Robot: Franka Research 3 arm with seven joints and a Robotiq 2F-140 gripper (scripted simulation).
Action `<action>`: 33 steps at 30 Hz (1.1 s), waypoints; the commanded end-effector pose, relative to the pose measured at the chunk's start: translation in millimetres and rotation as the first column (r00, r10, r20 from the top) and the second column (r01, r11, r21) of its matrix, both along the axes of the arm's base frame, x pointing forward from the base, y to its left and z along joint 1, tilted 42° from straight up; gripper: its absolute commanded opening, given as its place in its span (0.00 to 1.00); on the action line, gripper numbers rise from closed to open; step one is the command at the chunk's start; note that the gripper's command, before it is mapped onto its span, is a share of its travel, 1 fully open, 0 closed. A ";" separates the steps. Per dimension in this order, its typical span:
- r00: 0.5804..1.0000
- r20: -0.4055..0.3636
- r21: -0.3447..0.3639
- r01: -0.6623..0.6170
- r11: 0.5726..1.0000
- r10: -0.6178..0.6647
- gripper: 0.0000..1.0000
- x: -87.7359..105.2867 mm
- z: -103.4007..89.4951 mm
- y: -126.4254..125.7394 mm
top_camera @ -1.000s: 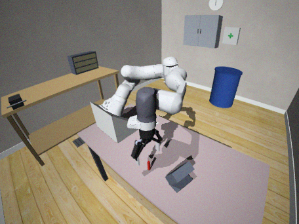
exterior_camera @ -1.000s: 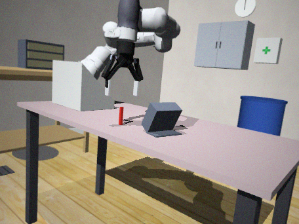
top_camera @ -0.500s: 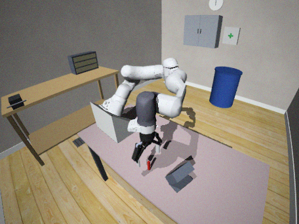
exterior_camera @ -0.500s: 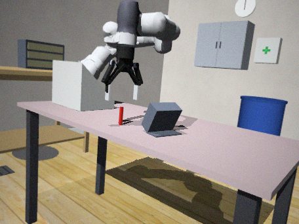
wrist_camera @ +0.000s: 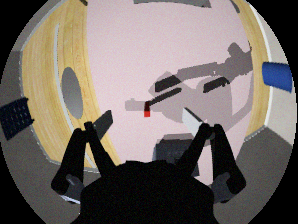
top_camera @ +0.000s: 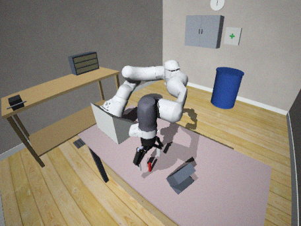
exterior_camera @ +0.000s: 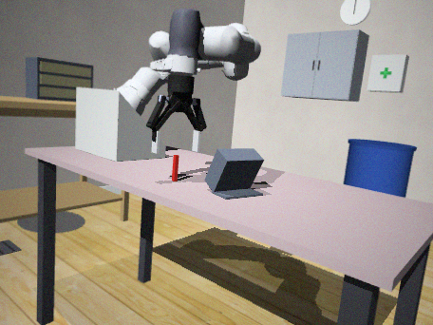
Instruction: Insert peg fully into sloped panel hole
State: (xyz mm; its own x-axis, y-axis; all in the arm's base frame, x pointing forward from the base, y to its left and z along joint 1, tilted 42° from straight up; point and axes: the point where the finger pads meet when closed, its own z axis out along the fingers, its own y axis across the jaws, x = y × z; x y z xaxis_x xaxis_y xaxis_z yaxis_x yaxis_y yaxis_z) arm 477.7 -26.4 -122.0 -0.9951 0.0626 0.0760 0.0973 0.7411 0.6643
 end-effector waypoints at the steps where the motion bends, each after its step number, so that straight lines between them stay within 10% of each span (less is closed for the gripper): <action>1: 1.000 0.007 -0.004 -0.002 1.000 0.002 1.00 1.8 -5.8 4.3; 18: 1.000 0.007 -0.004 -0.002 1.000 0.002 1.00 2.7 -19.9 17.1; 33: 1.000 0.000 -0.001 0.000 1.000 0.000 0.77 0.6 -17.2 14.8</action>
